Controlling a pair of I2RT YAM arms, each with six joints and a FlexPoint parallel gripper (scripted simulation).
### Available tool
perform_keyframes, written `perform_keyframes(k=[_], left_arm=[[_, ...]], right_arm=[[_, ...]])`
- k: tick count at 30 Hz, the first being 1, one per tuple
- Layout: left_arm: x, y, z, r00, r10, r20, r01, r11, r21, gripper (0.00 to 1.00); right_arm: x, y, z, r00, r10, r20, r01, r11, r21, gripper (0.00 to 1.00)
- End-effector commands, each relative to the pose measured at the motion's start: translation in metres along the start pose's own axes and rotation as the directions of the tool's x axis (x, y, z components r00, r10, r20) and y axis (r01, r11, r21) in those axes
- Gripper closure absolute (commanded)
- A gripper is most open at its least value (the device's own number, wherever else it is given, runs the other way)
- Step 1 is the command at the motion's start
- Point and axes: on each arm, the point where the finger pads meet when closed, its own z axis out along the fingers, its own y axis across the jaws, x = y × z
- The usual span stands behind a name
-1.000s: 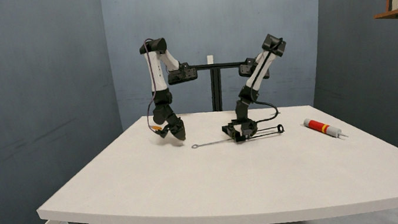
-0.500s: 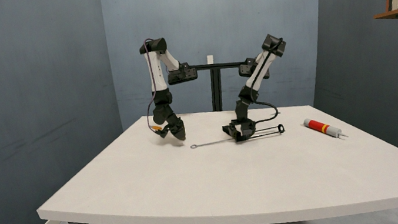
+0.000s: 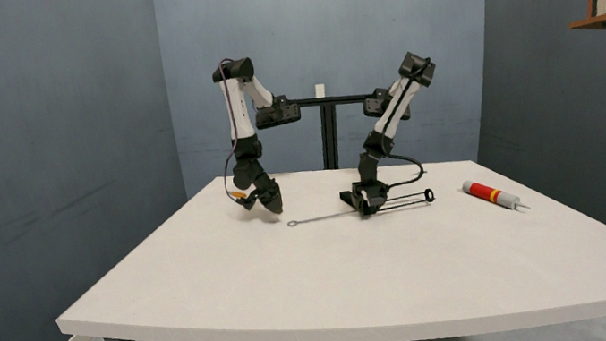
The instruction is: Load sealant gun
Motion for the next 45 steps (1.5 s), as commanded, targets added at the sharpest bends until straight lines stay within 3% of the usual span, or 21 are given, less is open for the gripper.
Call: perform_keyframes(k=[1,8,10,13,18,19,40,45], left_arm=[[-0.0031,-0.006,-0.0009,1.0,-0.004,0.006,0.004,1.0,0.022,0.65],[-0.0031,-0.006,-0.0009,1.0,-0.004,0.006,0.004,1.0,0.022,0.87],[-0.0031,-0.006,-0.0009,1.0,-0.004,0.006,0.004,1.0,0.022,0.87],[-0.0031,-0.006,-0.0009,1.0,-0.004,0.006,0.004,1.0,0.022,0.96],[-0.0031,-0.006,-0.0009,1.0,-0.004,0.006,0.004,1.0,0.022,0.97],[-0.0031,-0.006,-0.0009,1.0,-0.004,0.006,0.004,1.0,0.022,0.39],[-0.0026,-0.0026,-0.0009,1.0,-0.002,0.007,0.002,1.0,0.004,0.09],[-0.0026,-0.0026,-0.0009,1.0,-0.002,0.007,0.002,1.0,0.004,0.09]], right_arm=[[-0.0009,0.0051,-0.0051,1.0,0.0,-0.001,0.0,1.0,-0.015,0.48],[-0.0009,0.0051,-0.0051,1.0,0.0,-0.001,0.0,1.0,-0.015,0.48],[-0.0009,0.0051,-0.0051,1.0,0.0,-0.001,0.0,1.0,-0.015,0.48],[-0.0009,0.0051,-0.0051,1.0,0.0,-0.001,0.0,1.0,-0.015,0.48],[-0.0009,0.0051,-0.0051,1.0,0.0,-0.001,0.0,1.0,-0.015,0.48],[-0.0009,0.0051,-0.0051,1.0,0.0,-0.001,0.0,1.0,-0.015,0.48],[-0.0009,0.0051,-0.0051,1.0,0.0,-0.001,0.0,1.0,-0.015,0.48],[-0.0009,0.0051,-0.0051,1.0,0.0,-0.001,0.0,1.0,-0.015,0.48]])
